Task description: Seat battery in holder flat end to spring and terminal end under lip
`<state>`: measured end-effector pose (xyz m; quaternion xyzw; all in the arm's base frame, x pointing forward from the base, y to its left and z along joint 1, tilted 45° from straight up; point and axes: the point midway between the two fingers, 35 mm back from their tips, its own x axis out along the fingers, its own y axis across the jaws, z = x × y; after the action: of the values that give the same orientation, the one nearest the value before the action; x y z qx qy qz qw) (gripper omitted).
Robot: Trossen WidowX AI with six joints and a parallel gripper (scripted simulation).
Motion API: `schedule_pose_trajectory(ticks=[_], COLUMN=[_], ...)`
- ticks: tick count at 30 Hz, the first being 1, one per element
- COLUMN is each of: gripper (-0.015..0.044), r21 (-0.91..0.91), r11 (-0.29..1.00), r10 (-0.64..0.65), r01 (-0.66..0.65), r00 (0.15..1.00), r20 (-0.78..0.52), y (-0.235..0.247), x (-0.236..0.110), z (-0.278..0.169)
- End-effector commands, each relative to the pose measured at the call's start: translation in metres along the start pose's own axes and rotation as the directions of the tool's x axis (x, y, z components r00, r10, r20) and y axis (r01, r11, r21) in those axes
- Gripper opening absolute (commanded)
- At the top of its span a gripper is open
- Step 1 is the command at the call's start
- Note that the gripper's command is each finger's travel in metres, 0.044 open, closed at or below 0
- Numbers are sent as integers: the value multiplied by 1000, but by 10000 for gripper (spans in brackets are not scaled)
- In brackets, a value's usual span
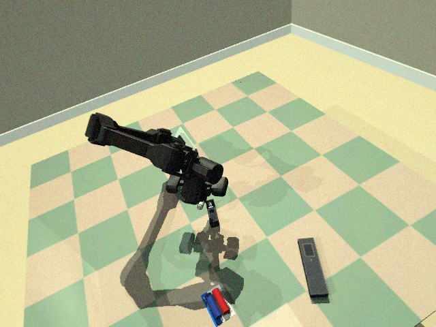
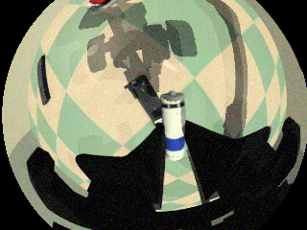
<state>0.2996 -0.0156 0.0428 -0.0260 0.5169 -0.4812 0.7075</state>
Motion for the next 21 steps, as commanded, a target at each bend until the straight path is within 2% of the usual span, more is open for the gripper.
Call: schedule_pose_trajectory(ticks=[1, 6, 12, 21], gripper=[59, 59, 59, 59], r21=[-175, -399, -409, -410], r11=[985, 917, 912, 912], r10=[4, 2, 5, 59], r01=[-4, -2, -1, -15], r00=[1000, 1000, 1000, 994], r20=[-2, 0, 9, 96], y=[10, 23, 23, 28], x=[-3, -5, -4, 13], z=[1, 3, 3, 6])
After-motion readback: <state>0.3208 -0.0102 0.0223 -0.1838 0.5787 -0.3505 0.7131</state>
